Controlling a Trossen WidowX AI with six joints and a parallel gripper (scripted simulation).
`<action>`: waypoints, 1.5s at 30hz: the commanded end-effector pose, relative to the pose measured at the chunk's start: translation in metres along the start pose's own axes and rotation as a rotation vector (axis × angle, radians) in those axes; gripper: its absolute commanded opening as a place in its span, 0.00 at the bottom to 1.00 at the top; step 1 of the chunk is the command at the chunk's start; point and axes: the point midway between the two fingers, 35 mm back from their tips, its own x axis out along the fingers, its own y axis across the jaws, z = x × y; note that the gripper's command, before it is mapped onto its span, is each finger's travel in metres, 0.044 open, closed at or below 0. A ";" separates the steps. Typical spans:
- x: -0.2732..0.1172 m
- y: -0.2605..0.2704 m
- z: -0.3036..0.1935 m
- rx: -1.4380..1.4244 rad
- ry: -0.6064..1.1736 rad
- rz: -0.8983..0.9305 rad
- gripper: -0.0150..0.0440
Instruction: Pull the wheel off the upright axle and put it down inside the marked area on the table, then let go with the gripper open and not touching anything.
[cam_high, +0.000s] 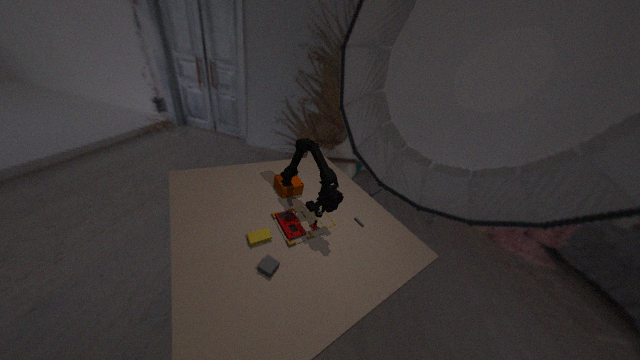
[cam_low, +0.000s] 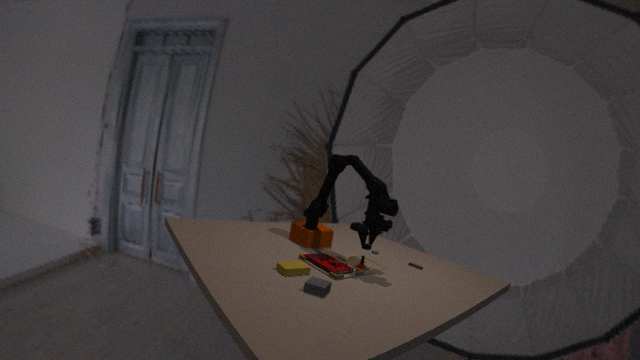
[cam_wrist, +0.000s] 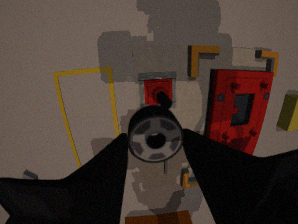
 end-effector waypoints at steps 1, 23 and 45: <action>-0.001 0.020 -0.009 -0.002 0.000 0.000 0.25; 0.005 0.087 -0.048 -0.004 -0.001 0.008 0.25; 0.097 0.087 -0.049 -0.004 -0.001 0.007 0.25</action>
